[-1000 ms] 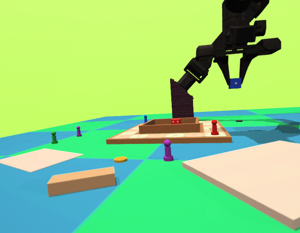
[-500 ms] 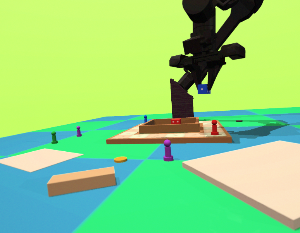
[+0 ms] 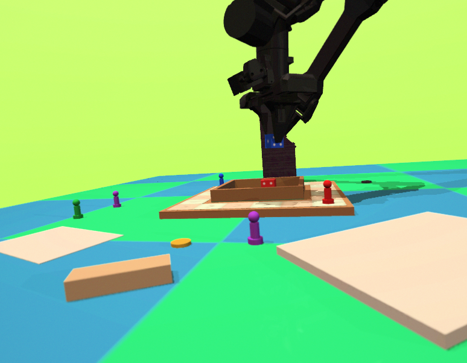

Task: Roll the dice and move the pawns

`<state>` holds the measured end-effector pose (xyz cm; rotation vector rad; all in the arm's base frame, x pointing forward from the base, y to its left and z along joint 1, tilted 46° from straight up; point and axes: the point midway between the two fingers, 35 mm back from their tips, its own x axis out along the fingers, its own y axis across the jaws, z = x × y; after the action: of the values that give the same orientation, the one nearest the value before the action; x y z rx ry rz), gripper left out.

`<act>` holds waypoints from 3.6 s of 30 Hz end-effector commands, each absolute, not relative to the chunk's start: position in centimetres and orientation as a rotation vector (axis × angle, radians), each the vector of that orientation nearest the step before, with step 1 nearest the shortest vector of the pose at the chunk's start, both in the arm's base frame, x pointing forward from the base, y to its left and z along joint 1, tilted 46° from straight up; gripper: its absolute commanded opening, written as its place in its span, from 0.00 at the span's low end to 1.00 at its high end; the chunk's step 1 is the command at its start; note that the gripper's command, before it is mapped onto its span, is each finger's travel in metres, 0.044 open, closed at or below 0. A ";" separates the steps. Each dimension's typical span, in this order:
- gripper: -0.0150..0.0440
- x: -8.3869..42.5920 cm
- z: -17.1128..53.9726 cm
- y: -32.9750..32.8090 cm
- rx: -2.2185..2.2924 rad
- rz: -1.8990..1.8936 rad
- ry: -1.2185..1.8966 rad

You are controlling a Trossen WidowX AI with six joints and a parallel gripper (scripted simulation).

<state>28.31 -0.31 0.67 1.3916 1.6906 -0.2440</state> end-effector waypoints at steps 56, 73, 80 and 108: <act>0.25 25.2 -5.1 -2.8 1.213 -1.341 1.151; 0.25 30.5 -1.6 -3.9 1.214 -1.339 1.148; 0.25 30.5 -1.6 -3.8 1.220 -1.335 1.148; 1.00 30.0 -3.5 -5.0 1.706 -0.943 1.669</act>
<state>30.14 -5.16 -1.65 1.4466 1.4846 -1.1377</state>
